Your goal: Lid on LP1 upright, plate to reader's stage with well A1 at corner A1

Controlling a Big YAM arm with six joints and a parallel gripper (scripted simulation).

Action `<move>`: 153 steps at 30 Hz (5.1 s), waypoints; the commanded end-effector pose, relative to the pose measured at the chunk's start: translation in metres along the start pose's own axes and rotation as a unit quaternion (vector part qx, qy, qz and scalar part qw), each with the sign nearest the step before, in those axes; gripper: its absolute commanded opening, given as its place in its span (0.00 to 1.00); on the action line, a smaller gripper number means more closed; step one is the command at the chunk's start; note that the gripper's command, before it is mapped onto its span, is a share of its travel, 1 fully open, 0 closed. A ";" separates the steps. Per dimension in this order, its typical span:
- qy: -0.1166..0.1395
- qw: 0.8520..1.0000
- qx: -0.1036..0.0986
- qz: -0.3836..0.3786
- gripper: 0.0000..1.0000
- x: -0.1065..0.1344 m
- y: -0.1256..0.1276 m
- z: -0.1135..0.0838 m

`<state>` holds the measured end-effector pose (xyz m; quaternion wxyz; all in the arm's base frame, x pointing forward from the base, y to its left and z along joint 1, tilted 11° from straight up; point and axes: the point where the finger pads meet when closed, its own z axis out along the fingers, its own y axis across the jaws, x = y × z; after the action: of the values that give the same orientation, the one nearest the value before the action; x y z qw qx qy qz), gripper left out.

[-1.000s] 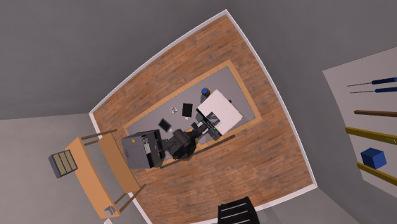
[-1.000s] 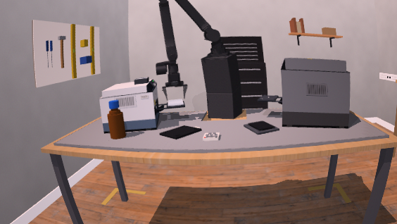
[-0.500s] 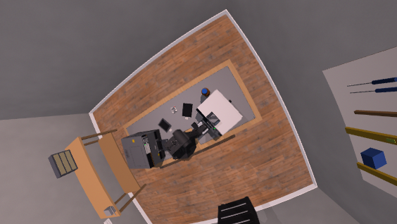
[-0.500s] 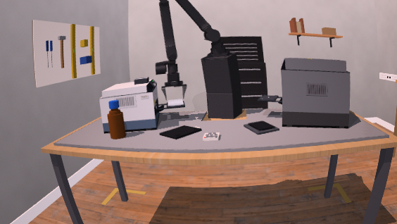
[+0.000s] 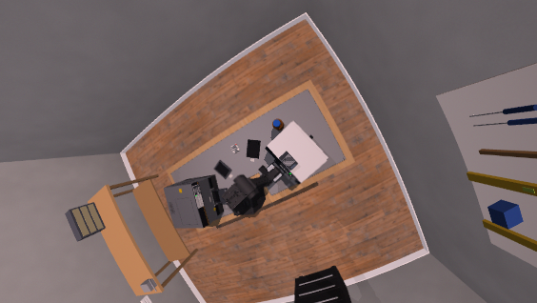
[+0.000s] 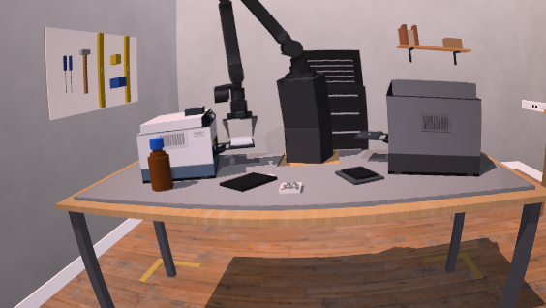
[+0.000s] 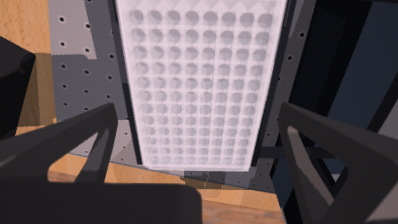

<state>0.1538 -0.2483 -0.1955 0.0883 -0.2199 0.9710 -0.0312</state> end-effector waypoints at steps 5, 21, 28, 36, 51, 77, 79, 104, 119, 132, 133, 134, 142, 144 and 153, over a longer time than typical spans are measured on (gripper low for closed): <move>0.000 1.000 0.017 0.002 1.00 0.004 -0.011 -0.005; -0.001 1.000 -0.001 -0.010 1.00 -0.004 0.004 0.001; -0.001 1.000 0.012 -0.007 1.00 -0.002 -0.008 -0.002; -0.001 1.000 0.004 0.010 1.00 0.001 -0.002 0.002; -0.001 1.000 0.005 0.004 1.00 -0.001 -0.002 0.007; 0.000 1.000 0.003 0.001 1.00 -0.003 -0.001 0.016; 0.000 1.000 0.009 0.001 1.00 -0.003 -0.006 0.014; 0.000 1.000 0.006 0.001 1.00 -0.003 -0.004 0.023; 0.000 1.000 0.004 0.001 1.00 -0.004 -0.006 0.019; 0.000 1.000 0.004 0.001 0.86 -0.004 -0.006 0.019; 0.000 1.000 0.004 0.001 0.86 -0.004 -0.006 0.019; 0.000 1.000 0.004 0.001 0.86 -0.004 -0.006 0.019; 0.000 1.000 0.004 0.001 0.86 -0.004 -0.006 0.019; 0.000 1.000 0.004 0.001 0.86 -0.004 -0.006 0.019; 0.002 1.000 -0.001 0.004 0.86 0.005 0.003 0.011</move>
<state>0.1574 -0.2488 -0.2142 0.0882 -0.2185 0.9714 -0.0310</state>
